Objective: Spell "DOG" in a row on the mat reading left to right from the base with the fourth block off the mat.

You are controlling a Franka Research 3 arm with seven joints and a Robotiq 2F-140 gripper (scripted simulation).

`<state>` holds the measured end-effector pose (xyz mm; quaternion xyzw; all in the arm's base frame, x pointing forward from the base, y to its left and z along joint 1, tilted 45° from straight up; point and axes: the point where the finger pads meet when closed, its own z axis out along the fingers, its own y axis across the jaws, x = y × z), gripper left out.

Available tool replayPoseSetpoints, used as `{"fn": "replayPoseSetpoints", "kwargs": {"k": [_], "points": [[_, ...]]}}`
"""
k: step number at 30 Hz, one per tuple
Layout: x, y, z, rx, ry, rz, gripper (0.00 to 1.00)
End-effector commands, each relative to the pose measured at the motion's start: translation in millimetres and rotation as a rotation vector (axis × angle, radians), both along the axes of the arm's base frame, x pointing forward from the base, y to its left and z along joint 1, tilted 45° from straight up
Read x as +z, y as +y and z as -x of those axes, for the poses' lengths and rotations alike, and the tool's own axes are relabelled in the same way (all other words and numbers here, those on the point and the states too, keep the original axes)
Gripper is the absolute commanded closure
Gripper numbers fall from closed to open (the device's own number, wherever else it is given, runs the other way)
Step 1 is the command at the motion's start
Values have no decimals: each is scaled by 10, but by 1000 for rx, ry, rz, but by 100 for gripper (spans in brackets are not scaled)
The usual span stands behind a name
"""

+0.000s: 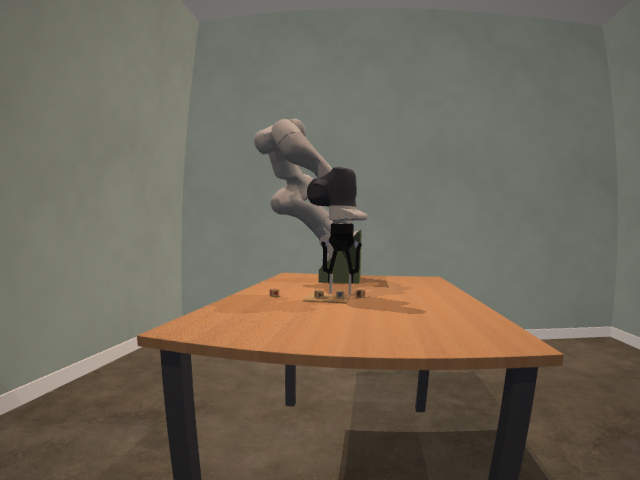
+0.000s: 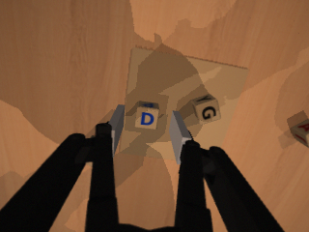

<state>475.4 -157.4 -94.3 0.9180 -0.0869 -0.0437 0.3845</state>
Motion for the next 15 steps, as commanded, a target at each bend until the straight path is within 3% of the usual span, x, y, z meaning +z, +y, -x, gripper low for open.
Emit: {"fn": "replayPoseSetpoints", "kwargs": {"k": [1, 15], "points": [[-51, -37, -23, 0, -12, -5, 63], [-98, -83, -14, 0, -12, -5, 63]]}}
